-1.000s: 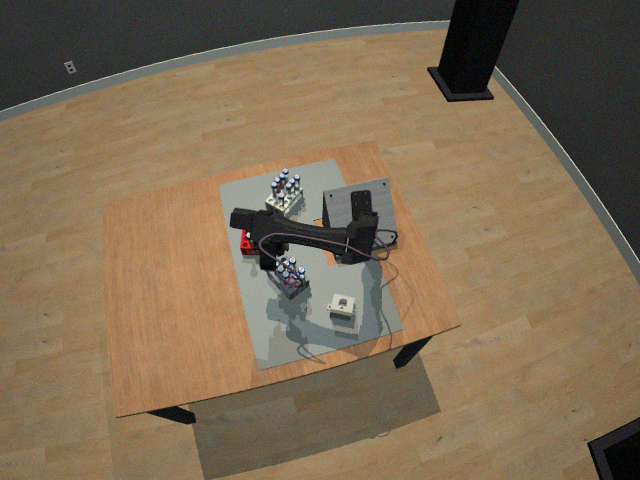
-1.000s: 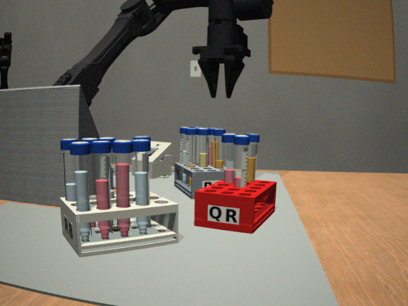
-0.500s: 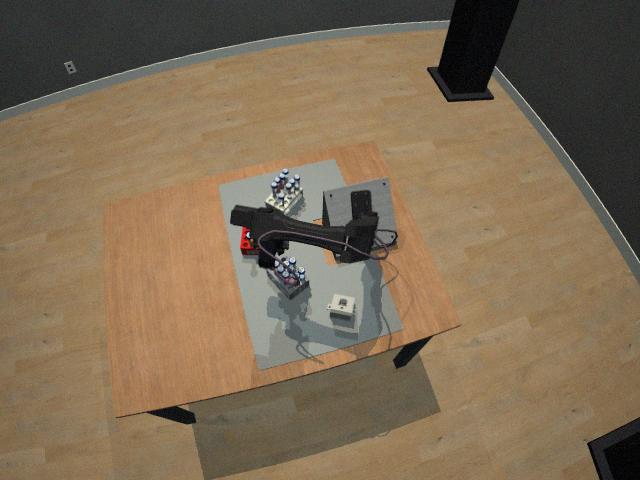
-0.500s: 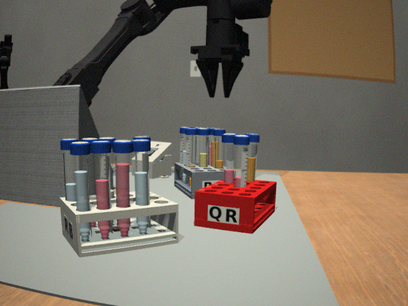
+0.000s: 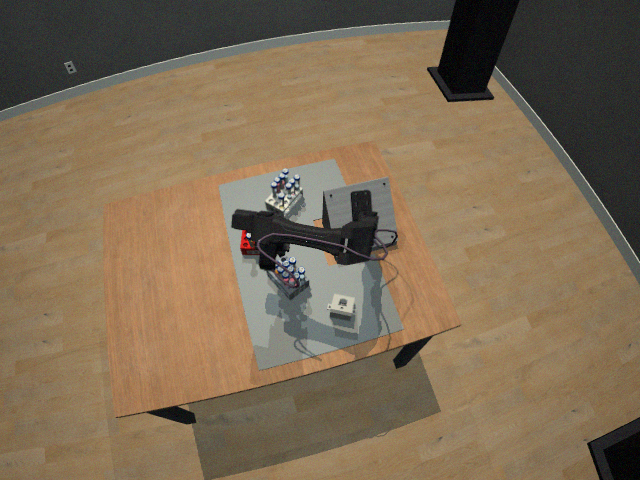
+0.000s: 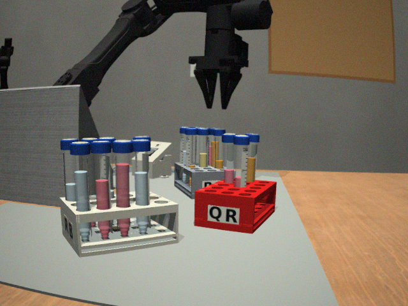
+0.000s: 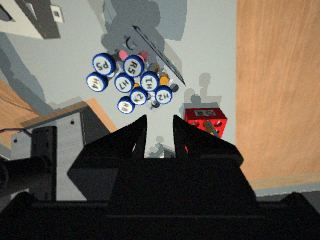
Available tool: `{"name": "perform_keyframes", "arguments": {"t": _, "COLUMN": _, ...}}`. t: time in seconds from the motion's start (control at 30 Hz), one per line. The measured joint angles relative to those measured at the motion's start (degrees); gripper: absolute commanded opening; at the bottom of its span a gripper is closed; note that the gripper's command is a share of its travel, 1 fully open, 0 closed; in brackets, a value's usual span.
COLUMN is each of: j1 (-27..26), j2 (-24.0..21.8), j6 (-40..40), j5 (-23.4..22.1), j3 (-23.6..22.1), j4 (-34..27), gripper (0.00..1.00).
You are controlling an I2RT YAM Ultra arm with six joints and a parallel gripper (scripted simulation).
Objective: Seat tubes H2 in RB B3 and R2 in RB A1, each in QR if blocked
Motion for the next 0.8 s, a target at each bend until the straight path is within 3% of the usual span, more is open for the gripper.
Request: {"name": "perform_keyframes", "arguments": {"t": 0.8, "j1": 4.0, "j2": -0.2, "j6": 5.1, "j5": -1.1, "j3": -5.4, "j4": 9.1, "gripper": 0.3}}
